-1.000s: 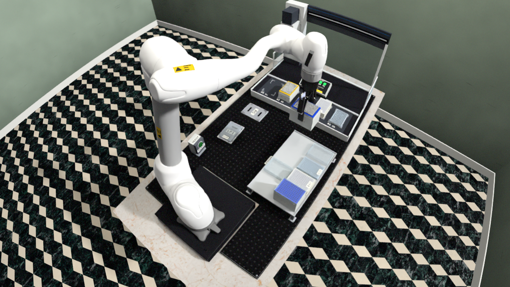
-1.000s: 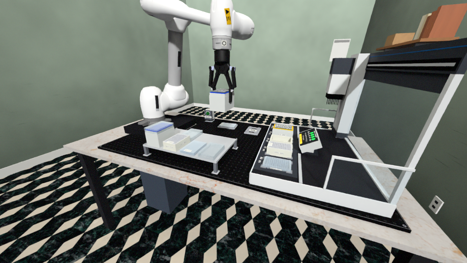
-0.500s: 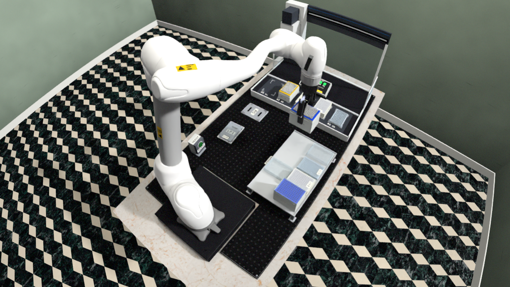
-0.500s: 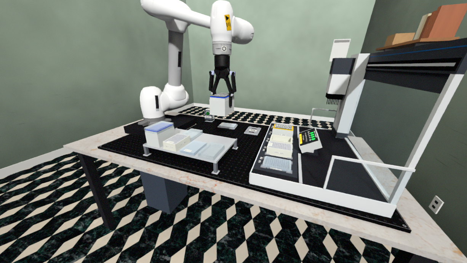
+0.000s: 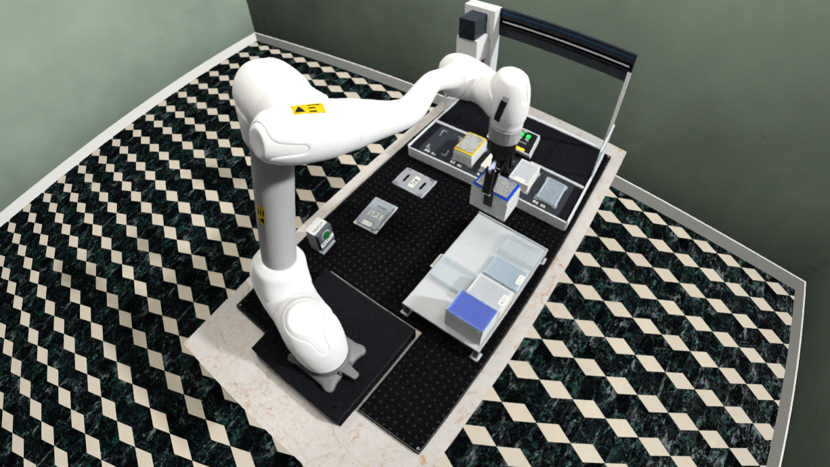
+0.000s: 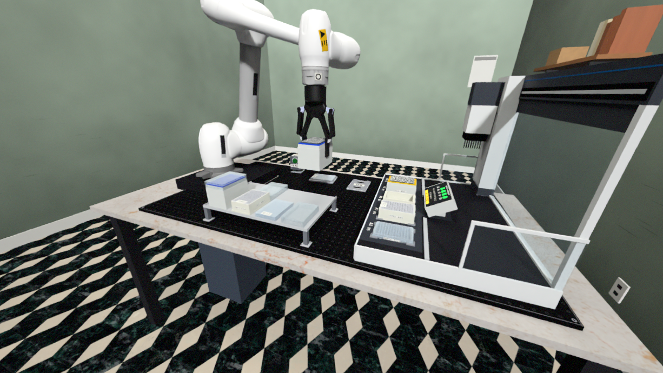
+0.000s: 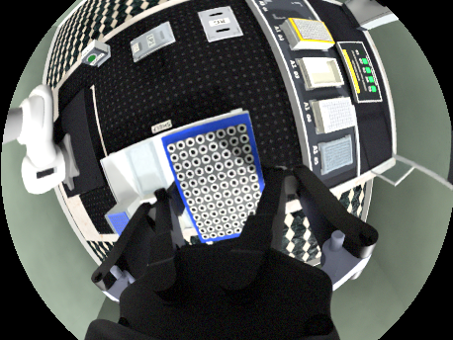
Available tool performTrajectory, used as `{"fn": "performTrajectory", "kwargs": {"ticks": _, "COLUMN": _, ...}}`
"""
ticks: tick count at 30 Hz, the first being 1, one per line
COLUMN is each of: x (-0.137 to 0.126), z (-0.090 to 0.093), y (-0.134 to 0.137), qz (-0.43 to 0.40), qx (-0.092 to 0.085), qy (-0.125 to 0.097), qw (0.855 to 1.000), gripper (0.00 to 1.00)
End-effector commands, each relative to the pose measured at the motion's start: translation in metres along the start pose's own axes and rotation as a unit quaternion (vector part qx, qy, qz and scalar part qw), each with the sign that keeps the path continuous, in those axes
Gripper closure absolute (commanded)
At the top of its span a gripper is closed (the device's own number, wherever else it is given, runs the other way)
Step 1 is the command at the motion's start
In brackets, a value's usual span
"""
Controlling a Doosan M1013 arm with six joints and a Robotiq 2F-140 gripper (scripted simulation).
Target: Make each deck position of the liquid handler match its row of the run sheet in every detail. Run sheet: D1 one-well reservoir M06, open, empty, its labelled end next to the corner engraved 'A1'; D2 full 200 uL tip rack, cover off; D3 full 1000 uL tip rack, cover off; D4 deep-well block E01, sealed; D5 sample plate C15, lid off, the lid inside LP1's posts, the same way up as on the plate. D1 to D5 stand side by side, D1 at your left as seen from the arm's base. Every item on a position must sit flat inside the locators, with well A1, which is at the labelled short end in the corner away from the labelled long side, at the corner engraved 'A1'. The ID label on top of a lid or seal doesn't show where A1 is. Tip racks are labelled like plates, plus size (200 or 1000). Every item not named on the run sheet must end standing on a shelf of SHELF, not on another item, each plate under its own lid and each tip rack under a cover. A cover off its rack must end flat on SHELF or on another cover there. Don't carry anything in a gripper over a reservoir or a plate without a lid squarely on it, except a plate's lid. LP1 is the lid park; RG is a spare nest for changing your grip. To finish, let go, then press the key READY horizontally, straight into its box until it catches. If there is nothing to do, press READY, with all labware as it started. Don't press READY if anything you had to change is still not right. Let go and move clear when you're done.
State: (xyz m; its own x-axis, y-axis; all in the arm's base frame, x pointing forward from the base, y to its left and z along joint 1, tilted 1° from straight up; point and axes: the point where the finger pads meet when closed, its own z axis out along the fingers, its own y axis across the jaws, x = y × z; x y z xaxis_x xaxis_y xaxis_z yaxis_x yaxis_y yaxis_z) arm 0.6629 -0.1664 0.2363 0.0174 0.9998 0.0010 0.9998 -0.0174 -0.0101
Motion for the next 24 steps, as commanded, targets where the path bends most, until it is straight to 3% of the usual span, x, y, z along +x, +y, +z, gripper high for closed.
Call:
{"fn": "performTrajectory", "kwargs": {"ticks": 1, "x": 0.0, "z": 0.004, "y": 0.0, "qz": 0.0, "qx": -0.001, "qy": 0.0, "qw": 1.0, "gripper": 0.9}}
{"fn": "performTrajectory", "kwargs": {"ticks": 24, "x": 0.0, "z": 0.036, "y": 0.0, "qz": 0.0, "qx": -0.001, "qy": 0.0, "qw": 1.0, "gripper": 0.9}}
